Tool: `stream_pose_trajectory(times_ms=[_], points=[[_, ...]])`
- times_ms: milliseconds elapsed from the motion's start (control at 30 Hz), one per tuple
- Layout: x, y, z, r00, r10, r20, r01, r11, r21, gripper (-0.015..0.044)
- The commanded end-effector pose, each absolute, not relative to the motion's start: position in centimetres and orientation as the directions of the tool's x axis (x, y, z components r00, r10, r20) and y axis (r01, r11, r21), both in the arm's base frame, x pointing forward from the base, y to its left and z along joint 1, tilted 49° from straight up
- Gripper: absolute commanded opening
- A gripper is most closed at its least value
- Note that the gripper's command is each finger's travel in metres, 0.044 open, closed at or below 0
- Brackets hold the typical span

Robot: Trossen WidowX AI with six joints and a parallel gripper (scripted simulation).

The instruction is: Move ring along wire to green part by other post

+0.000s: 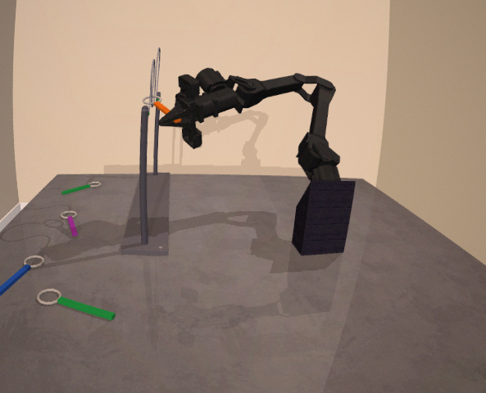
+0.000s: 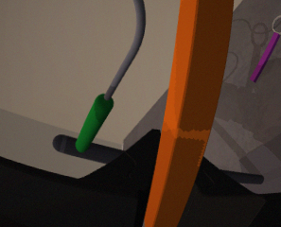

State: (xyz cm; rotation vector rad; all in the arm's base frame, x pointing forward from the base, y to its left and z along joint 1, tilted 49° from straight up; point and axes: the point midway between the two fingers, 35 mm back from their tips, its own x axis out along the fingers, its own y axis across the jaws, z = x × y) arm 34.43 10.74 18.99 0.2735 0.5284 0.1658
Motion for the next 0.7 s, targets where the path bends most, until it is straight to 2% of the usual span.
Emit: stream_pose_trajectory(times_ms=[0,667], points=[[34.2,12.3,20.0,0.843,0.282,-0.458,-0.091,0.914,0.395,-0.015],[33.2,16.4,23.1,0.809,0.437,-0.394,-0.063,0.73,0.68,-0.015]])
